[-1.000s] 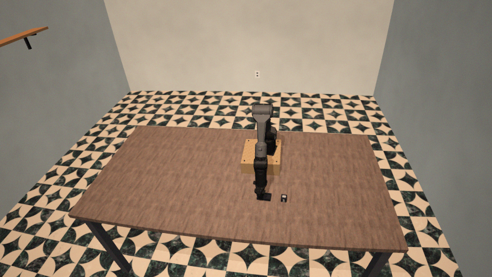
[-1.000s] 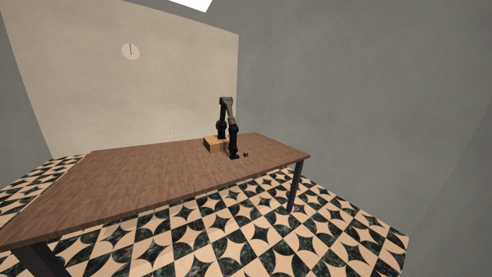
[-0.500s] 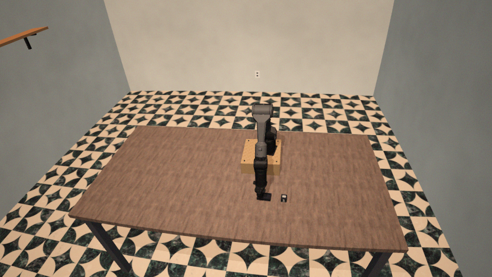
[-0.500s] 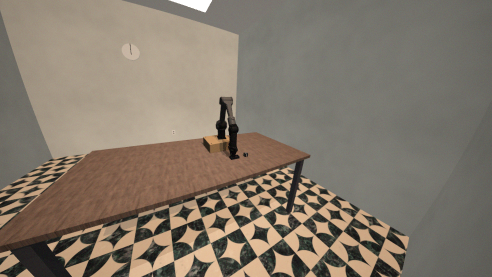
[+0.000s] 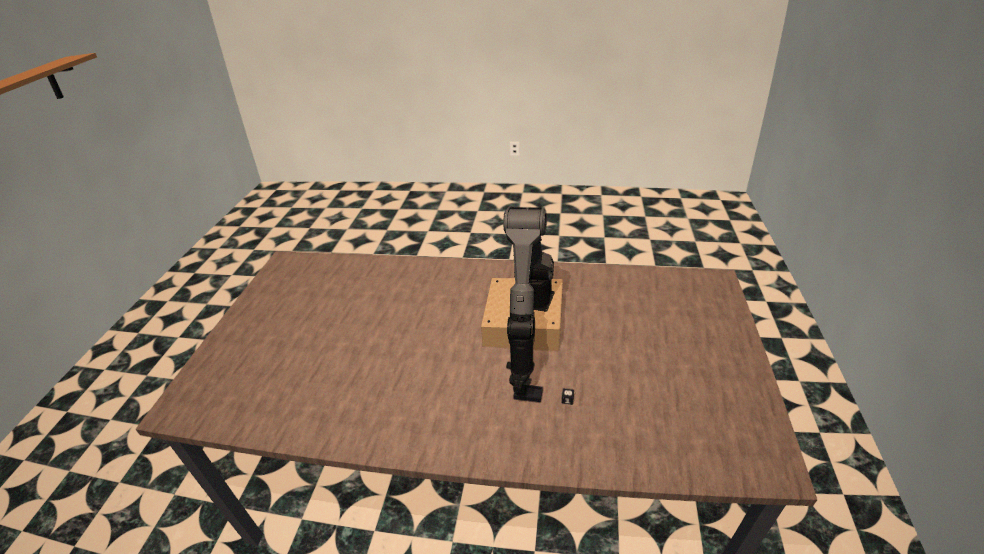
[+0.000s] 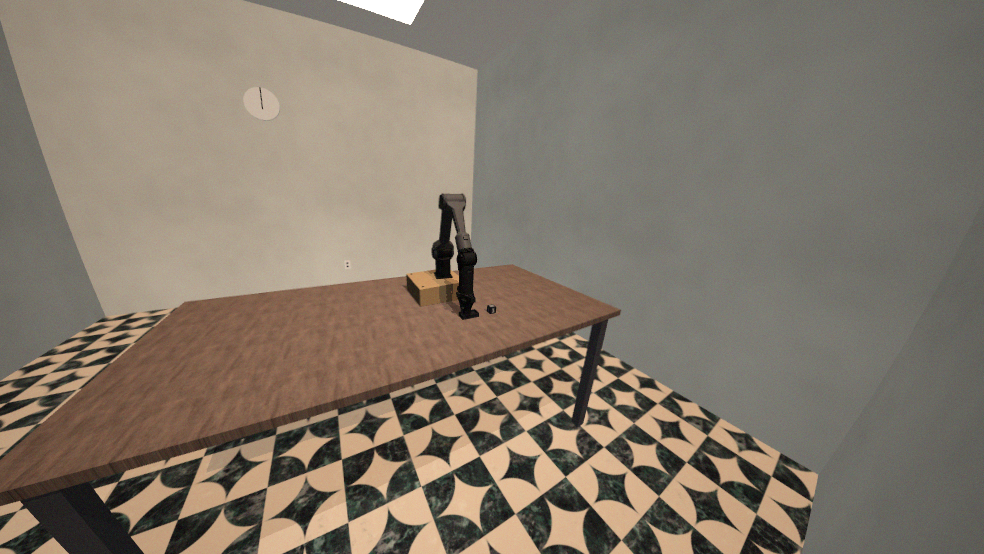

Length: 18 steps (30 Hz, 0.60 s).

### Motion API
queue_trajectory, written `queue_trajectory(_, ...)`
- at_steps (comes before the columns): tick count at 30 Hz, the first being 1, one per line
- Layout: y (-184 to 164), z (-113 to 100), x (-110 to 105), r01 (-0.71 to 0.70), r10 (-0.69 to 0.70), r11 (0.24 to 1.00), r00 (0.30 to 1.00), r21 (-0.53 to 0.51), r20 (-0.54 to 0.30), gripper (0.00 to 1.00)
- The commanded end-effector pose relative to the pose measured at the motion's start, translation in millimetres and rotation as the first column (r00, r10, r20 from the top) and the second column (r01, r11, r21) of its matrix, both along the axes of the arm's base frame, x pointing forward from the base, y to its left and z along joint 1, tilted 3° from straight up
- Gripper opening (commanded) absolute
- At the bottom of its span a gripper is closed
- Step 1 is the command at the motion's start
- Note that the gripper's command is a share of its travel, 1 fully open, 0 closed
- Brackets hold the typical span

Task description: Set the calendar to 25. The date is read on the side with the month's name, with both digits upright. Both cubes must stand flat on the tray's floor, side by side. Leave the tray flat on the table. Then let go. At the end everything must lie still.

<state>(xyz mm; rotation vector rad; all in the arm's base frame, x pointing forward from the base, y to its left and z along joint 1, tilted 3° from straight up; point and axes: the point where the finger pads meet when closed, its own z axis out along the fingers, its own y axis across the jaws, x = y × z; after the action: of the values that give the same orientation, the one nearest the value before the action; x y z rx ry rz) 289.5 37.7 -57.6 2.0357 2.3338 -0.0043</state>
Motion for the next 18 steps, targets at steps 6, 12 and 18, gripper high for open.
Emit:
queue_trajectory(6, -0.4, -0.5, -0.3, 0.001, -0.001, 1.000, 1.000, -0.001, -0.001, 0.34)
queue_trajectory(12, -0.2, 2.5, 0.3, 0.001, -0.001, 1.000, 1.000, 0.000, 0.002, 0.34)
queue_trajectory(18, 1.2, 29.5, 0.3, 0.000, 0.000, 1.000, 1.000, 0.001, 0.005, 0.34)
